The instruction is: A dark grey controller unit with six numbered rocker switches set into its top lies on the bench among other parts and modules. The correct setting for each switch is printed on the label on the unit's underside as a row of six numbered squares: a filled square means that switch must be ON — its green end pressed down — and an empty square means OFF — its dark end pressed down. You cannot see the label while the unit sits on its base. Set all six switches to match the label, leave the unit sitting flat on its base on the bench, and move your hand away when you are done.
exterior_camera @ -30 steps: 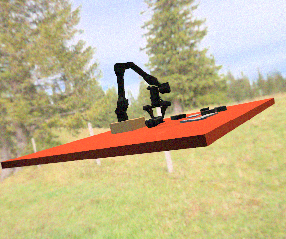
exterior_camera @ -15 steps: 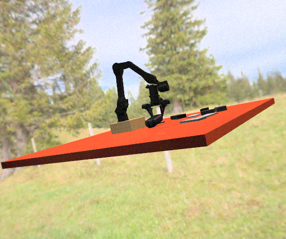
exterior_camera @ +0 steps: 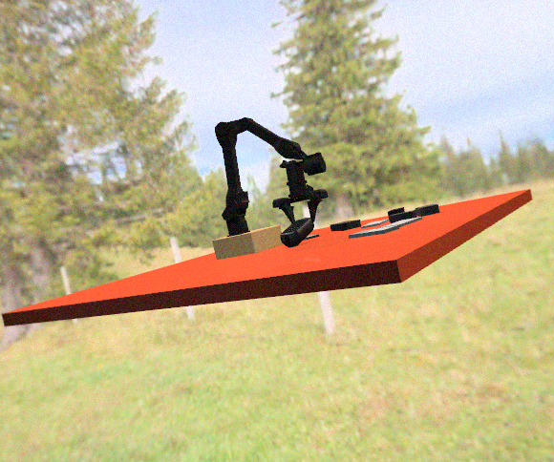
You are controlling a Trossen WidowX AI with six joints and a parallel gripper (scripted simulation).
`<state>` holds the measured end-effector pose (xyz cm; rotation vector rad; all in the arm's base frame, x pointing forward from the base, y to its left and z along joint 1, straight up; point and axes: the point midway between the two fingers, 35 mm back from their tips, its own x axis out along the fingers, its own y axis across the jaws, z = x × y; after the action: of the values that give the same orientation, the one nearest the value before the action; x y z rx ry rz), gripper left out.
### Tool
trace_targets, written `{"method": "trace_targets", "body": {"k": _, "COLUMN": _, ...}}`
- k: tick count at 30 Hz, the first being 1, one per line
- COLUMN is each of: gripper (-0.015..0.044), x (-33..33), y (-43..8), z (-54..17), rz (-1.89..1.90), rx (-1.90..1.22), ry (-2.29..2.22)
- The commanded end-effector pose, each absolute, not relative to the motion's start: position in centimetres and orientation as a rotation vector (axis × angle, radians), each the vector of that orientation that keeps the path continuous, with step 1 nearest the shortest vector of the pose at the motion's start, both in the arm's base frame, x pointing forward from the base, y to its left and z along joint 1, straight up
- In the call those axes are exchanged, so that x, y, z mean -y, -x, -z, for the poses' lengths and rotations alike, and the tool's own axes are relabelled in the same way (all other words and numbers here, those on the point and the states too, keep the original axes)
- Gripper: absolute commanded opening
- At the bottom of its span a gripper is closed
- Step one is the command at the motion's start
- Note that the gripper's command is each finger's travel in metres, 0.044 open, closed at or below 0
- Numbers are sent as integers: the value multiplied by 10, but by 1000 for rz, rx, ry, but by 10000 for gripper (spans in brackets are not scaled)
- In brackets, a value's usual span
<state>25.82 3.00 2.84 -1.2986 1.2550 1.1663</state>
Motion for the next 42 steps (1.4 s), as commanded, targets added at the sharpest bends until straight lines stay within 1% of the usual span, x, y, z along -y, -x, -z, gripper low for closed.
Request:
{"method": "trace_targets", "body": {"k": 1, "gripper": 335, "x": -26, "y": -259, "z": -33, "rz": -1163, "rx": -1249, "ry": 1296}}
{"method": "trace_targets", "body": {"k": 42, "gripper": 335, "x": -2, "y": -259, "z": -58, "rz": -1204, "rx": -1189, "ry": 1236}}
